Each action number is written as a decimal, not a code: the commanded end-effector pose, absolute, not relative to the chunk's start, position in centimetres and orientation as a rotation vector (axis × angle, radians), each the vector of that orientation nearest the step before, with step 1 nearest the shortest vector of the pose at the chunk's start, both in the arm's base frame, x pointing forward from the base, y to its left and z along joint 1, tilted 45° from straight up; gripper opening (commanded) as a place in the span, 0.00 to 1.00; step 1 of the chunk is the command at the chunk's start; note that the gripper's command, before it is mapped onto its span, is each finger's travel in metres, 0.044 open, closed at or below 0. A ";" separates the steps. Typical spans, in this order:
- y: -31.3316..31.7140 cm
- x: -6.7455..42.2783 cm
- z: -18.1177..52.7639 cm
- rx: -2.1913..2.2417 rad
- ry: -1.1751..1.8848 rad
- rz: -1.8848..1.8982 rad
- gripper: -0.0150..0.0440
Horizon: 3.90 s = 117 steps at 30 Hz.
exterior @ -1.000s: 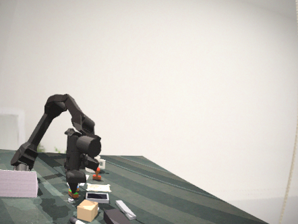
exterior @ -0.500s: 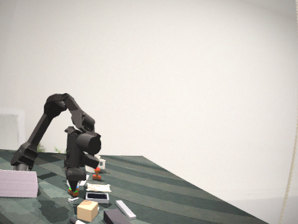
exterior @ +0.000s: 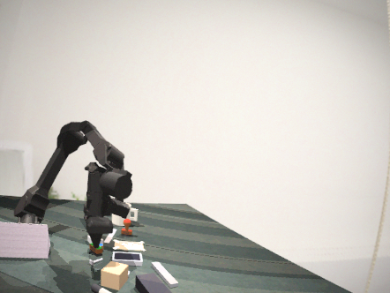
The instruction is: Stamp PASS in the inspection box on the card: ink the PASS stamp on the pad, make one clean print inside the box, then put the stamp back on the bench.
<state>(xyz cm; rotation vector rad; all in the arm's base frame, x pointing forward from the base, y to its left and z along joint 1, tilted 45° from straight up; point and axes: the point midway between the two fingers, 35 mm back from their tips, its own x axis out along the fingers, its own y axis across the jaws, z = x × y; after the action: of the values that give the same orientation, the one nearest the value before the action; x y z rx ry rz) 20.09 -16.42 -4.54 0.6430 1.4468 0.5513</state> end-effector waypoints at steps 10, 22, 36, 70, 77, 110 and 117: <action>-17.0 20.0 -4.0 0.638 1.446 0.551 0.25; -17.3 19.9 -3.6 0.638 1.446 0.551 0.25; -15.7 27.6 -0.7 0.636 1.443 0.549 0.25; -13.2 30.7 -0.6 0.638 1.438 0.558 0.25; -12.9 30.7 -0.9 0.638 1.438 0.558 0.25; -11.3 30.8 -2.5 0.637 1.436 0.561 0.25; -11.0 30.8 -2.8 0.637 1.435 0.562 0.25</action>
<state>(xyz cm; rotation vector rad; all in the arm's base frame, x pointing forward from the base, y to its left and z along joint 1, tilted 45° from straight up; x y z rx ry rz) 30.80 -11.16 -2.61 0.6316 1.4369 0.5637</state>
